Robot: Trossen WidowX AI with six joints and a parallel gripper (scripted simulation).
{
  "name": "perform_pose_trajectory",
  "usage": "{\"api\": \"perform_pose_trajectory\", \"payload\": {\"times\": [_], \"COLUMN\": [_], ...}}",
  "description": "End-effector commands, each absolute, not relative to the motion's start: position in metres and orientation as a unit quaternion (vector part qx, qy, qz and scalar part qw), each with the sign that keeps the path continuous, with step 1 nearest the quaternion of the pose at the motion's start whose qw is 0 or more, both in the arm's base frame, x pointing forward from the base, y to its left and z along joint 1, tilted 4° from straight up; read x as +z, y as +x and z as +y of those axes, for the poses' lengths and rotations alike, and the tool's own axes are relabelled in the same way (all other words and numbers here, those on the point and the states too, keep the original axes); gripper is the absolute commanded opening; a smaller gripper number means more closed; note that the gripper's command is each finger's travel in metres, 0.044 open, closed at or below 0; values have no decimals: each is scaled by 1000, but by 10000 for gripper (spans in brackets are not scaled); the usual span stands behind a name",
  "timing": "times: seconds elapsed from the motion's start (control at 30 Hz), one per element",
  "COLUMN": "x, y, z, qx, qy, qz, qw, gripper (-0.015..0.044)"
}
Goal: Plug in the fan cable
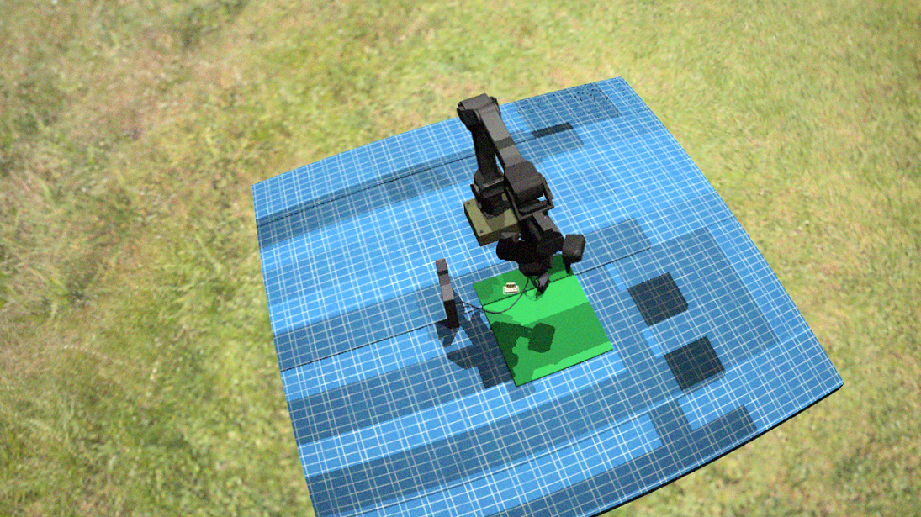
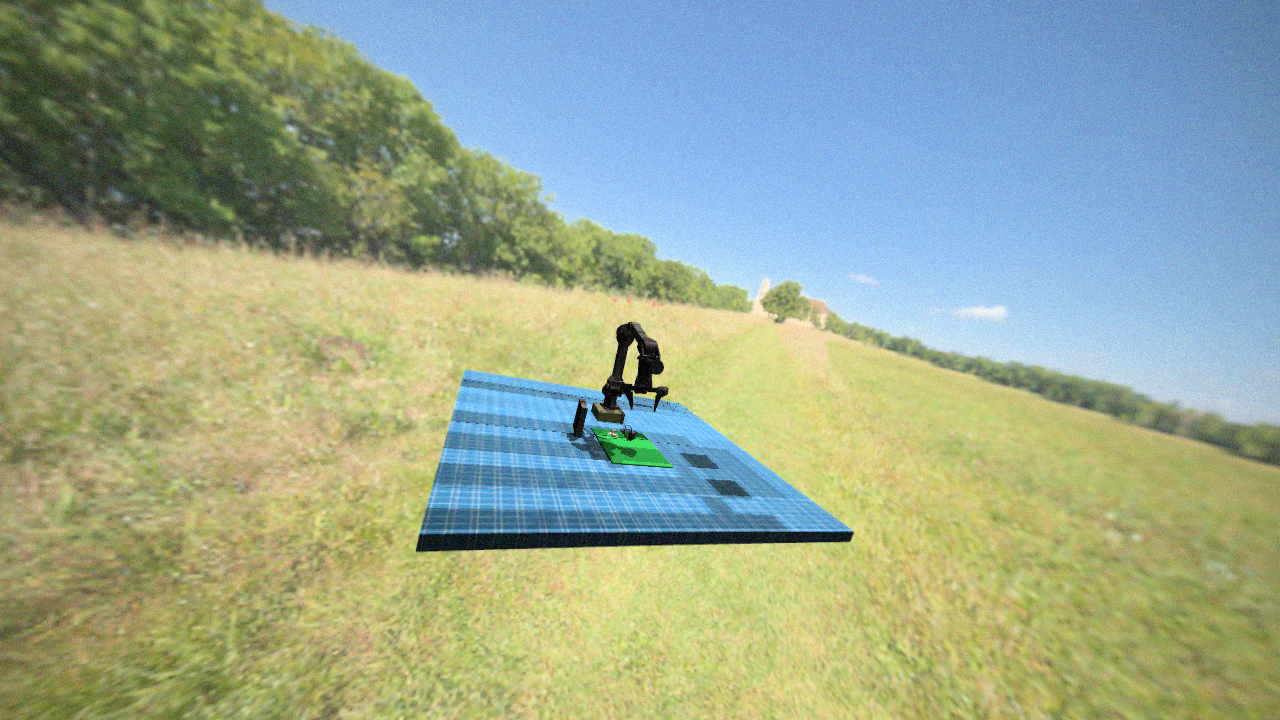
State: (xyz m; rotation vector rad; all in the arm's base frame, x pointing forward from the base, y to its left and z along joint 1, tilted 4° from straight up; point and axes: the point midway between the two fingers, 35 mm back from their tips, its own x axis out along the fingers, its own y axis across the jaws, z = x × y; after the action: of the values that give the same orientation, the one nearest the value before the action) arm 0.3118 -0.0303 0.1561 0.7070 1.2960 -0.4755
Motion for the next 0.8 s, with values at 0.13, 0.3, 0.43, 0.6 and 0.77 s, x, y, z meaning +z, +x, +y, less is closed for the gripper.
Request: {"api": "perform_pose_trajectory", "payload": {"times": [0.13, 0.3, 0.43, 0.6, 0.77], "x": [124, 124, 116, 70, 63], "y": [268, 268, 269, 271, 271], "z": [-17, -17, -17, -21, -21], "qx": [-318, -318, -318, -318, -318], "qy": [381, 381, 381, 381, 381], "qz": [658, 658, 658, 658, 658], "qw": [566, 566, 566, 566, 566], "gripper": [440, 440, 440, 440, 440]}}
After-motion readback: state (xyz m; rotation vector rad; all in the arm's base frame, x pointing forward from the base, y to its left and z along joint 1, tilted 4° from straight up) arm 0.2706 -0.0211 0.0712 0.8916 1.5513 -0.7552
